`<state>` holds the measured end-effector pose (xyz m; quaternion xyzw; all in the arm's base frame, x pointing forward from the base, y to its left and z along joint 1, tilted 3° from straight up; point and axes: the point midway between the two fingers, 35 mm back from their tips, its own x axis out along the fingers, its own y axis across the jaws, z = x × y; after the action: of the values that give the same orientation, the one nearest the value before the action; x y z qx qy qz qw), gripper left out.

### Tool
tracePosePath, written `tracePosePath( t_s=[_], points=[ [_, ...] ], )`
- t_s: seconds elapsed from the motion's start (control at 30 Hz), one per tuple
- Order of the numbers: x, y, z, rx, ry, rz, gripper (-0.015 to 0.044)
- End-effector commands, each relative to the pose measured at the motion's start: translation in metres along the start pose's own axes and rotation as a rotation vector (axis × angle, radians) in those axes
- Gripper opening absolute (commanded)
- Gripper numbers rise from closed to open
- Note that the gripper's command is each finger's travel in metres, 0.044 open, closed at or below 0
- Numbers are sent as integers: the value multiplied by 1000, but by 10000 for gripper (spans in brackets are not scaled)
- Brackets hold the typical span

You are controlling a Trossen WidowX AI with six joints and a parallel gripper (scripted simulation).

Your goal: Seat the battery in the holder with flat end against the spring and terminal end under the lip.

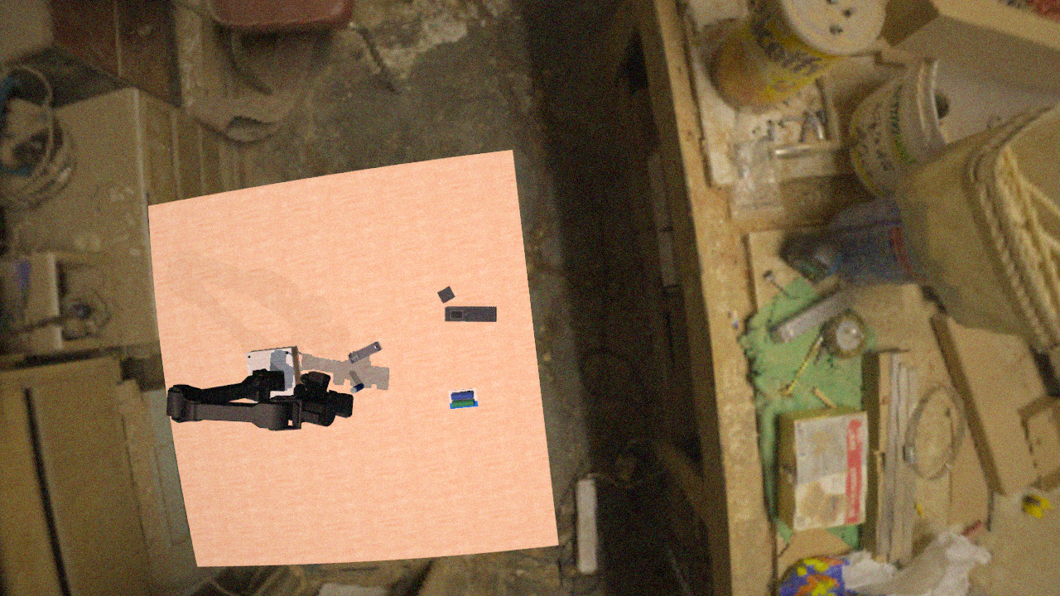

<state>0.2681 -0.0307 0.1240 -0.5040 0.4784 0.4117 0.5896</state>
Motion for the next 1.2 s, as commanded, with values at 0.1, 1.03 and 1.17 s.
tracePosePath(
  t_s=[0.1,1.03,1.17],
  points=[
    [2,23,-8,-224,-14,227,0],
    [81,32,-7,-224,-14,227,0],
    [82,26,-6,-224,-14,226,0]
  ],
)
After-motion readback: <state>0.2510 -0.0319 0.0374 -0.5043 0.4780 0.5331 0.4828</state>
